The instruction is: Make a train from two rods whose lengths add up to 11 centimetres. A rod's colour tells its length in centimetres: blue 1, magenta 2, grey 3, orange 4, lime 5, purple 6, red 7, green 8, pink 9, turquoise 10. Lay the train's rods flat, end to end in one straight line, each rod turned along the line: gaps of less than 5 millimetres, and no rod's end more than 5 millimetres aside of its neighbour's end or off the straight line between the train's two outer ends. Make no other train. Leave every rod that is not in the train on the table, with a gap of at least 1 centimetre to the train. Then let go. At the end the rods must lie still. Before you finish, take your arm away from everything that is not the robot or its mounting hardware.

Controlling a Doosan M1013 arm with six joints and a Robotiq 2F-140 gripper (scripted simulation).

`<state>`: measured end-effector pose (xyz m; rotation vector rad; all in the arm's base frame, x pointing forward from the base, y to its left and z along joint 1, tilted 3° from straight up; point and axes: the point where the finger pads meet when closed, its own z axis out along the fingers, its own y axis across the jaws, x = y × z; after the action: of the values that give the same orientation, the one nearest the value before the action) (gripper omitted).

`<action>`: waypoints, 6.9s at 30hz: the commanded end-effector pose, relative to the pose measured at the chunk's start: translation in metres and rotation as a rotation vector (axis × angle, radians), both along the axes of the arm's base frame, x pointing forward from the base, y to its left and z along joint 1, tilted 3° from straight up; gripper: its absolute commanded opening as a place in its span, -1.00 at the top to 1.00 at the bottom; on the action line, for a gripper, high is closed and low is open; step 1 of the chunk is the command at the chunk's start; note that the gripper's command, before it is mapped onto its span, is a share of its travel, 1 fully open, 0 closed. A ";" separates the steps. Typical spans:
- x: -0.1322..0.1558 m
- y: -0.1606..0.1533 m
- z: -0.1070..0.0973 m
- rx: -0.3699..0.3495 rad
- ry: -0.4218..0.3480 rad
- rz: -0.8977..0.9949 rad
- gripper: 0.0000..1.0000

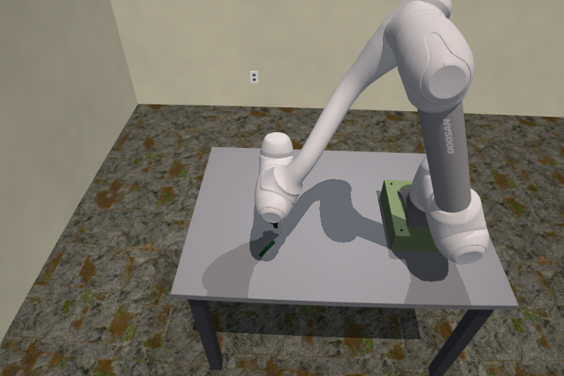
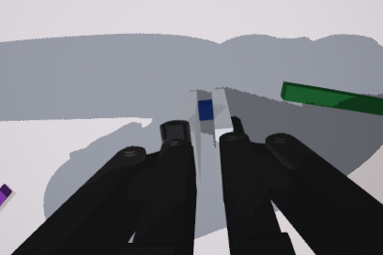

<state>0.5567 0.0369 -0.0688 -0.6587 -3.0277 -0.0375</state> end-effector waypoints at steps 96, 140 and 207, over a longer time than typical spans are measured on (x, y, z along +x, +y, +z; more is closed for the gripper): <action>0.001 -0.002 0.087 0.003 0.002 -0.001 -1.00; 0.058 -0.117 0.058 -0.025 0.027 -0.740 0.71; 0.057 -0.115 0.019 -0.025 0.027 -0.740 0.71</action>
<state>0.6167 -0.0791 -0.0434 -1.7045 -2.5788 -0.0166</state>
